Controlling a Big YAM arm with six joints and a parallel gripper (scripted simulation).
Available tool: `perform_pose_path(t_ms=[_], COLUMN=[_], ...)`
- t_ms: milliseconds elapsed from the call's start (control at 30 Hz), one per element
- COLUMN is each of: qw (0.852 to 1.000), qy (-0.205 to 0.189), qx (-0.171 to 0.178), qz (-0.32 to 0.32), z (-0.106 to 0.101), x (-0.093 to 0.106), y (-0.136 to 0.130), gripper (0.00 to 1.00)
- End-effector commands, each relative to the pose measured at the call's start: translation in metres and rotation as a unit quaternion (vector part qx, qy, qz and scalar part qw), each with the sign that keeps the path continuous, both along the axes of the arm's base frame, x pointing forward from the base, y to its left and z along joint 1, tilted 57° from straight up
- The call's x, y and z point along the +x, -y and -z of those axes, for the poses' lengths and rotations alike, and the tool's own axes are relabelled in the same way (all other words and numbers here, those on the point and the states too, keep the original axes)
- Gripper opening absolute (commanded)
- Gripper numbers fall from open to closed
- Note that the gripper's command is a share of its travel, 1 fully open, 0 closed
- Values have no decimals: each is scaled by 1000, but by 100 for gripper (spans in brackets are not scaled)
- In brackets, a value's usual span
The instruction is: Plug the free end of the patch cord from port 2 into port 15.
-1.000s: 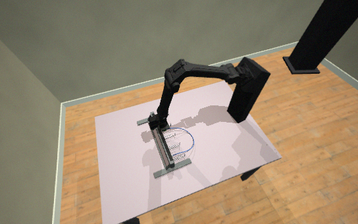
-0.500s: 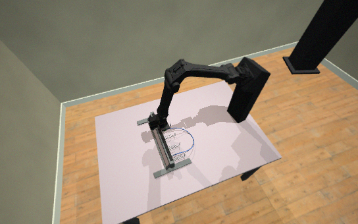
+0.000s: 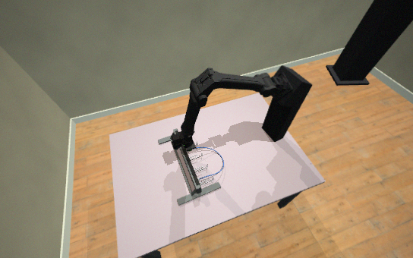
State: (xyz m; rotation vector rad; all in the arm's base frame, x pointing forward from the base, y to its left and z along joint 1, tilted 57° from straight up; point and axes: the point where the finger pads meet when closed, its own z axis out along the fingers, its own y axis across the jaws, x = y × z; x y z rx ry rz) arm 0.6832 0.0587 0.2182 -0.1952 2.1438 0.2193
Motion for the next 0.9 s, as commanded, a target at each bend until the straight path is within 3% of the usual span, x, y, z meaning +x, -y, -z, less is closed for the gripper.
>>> perform_pose_path(t_ms=[0, 867], qw=[1000, 1000], qy=[9, 13], qx=[5, 7], qz=[9, 11], z=[-6, -9], x=[9, 12], y=[6, 9], gripper=[0, 0])
